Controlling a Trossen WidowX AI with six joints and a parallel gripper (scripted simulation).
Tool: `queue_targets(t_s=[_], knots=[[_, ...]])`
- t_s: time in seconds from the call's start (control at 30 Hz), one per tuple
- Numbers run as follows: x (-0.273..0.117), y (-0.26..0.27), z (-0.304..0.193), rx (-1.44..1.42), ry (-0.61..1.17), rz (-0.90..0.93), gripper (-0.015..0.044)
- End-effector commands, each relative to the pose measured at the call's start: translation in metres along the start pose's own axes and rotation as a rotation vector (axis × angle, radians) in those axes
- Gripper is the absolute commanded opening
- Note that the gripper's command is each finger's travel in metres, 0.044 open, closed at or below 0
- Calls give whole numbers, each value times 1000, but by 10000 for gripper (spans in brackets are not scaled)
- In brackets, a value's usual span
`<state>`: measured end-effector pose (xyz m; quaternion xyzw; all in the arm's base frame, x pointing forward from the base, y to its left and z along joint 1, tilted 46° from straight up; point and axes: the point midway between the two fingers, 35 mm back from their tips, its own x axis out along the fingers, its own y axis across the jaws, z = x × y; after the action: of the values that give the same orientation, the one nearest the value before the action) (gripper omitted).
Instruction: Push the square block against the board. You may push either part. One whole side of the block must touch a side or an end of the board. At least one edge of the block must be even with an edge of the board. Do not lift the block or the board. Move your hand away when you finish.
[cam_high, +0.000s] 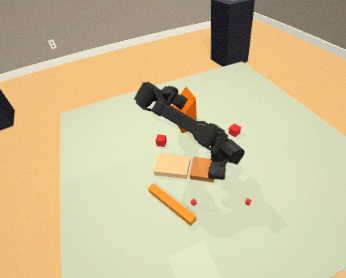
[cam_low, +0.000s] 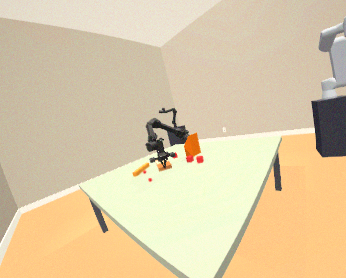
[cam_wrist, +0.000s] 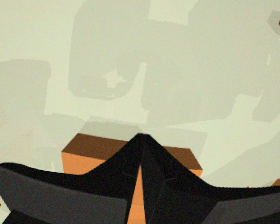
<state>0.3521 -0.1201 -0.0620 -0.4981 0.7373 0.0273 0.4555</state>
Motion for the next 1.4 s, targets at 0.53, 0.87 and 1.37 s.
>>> queue_targets(t_s=[0.53, 0.87, 1.37], knots=[[8, -1, 26, -3, 21, 15, 0], [8, -2, 42, -2, 21, 14, 0], [-47, -1, 32, 9, 19, 15, 0]])
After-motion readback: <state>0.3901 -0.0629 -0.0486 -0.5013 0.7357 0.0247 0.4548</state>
